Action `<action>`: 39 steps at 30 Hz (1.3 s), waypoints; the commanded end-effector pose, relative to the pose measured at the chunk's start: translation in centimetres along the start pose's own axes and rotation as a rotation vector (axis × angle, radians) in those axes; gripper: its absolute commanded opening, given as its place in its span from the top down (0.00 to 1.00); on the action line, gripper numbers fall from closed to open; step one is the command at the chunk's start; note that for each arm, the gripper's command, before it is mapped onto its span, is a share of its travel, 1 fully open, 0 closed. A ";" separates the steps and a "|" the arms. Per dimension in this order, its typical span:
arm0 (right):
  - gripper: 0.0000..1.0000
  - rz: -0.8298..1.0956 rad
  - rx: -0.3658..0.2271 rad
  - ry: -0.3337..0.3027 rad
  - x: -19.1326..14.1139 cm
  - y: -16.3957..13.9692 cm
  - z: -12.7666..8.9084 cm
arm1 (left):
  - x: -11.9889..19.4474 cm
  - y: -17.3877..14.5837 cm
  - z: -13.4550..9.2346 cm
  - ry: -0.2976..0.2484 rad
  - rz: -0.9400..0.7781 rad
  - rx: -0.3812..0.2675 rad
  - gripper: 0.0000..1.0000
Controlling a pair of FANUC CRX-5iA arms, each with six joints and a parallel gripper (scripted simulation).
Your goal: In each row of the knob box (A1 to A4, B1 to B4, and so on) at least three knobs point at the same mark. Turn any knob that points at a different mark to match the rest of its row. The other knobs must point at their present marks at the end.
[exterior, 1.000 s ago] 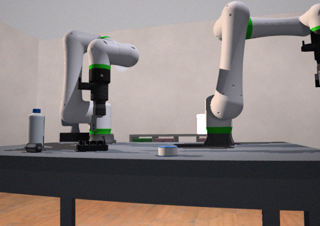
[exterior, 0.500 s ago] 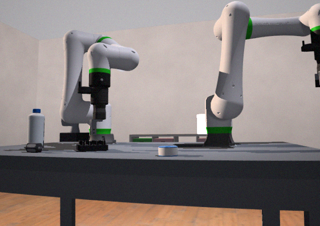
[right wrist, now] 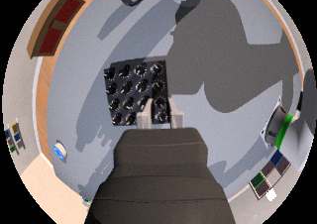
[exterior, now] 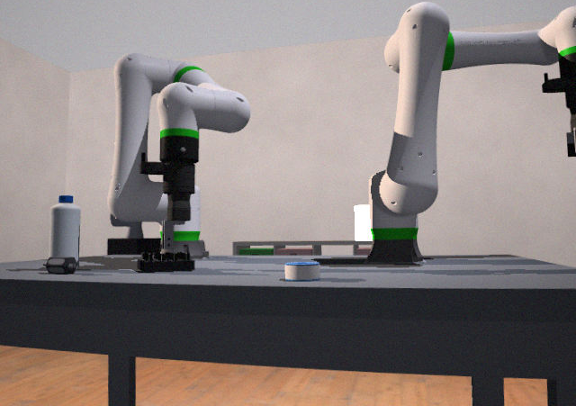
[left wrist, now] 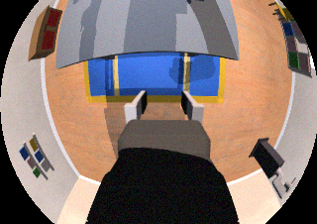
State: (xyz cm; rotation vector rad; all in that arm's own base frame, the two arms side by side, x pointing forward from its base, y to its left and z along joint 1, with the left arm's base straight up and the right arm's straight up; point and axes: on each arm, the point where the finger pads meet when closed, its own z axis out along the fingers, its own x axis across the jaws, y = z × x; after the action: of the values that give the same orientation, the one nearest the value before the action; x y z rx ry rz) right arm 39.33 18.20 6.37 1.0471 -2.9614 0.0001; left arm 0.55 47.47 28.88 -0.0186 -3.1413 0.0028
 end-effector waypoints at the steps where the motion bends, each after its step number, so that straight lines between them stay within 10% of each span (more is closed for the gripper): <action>1: 0.54 0.000 0.000 -0.002 -0.1 0.0 0.0 | 0.0 0.0 -0.1 0.000 0.000 -0.002 0.00; 39: 0.54 0.000 0.000 -0.002 -0.1 0.0 1.4 | 0.0 0.0 -0.1 0.000 0.000 -0.002 0.00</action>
State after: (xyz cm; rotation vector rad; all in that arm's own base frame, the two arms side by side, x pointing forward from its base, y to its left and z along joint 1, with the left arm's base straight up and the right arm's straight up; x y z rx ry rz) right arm 39.32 18.20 5.15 1.0471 -2.9614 0.0001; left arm 0.55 47.47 28.88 -0.0186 -3.1413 0.0028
